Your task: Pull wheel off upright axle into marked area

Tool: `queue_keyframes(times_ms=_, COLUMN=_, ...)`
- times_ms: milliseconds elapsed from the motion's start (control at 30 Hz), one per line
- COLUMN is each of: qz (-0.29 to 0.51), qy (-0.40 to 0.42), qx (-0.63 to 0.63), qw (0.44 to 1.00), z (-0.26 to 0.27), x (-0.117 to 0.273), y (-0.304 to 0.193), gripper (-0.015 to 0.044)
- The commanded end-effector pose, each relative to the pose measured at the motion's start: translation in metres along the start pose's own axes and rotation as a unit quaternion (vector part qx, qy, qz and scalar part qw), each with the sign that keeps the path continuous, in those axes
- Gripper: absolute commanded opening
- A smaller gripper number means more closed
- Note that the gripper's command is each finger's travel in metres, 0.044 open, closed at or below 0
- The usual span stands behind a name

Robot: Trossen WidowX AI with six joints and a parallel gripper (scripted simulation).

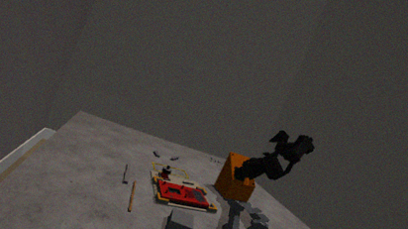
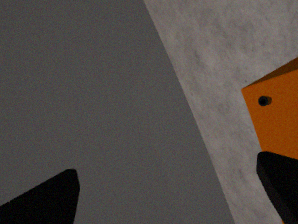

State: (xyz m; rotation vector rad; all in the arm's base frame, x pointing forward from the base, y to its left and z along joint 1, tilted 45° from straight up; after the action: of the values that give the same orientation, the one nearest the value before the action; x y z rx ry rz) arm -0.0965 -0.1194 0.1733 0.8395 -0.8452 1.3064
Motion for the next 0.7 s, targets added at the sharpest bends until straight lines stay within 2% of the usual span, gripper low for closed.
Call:
queue_keyframes(times_ms=0, qz=0.002, qy=0.0, qx=0.003, qw=1.0, z=0.001, x=0.0, y=0.0, gripper=0.0374)
queue_keyframes(times_ms=100, qz=0.029, qy=-0.003, qx=0.05, qw=0.998, z=0.011, x=-0.004, y=-0.006, gripper=0.03)
queue_keyframes(times_ms=367, qz=0.118, qy=-0.008, qx=0.21, qw=0.97, z=0.045, x=-0.019, y=-0.031, gripper=0.03)
queue_keyframes(times_ms=667, qz=0.212, qy=-0.004, qx=0.384, qw=0.899, z=0.078, x=-0.037, y=-0.076, gripper=0.03)
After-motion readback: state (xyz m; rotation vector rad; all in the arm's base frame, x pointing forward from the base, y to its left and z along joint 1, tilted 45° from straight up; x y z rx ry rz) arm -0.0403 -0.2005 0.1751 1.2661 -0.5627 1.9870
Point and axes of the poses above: the point midway between the two fingers, 35 mm back from their tips, its own x axis back along the fingers, its own z axis across the jaws, y = z × x, the point moved 3 cm from there along x, back along the fingers, and after that the axes turned 12 degrees about x, right-handed, at the moved point
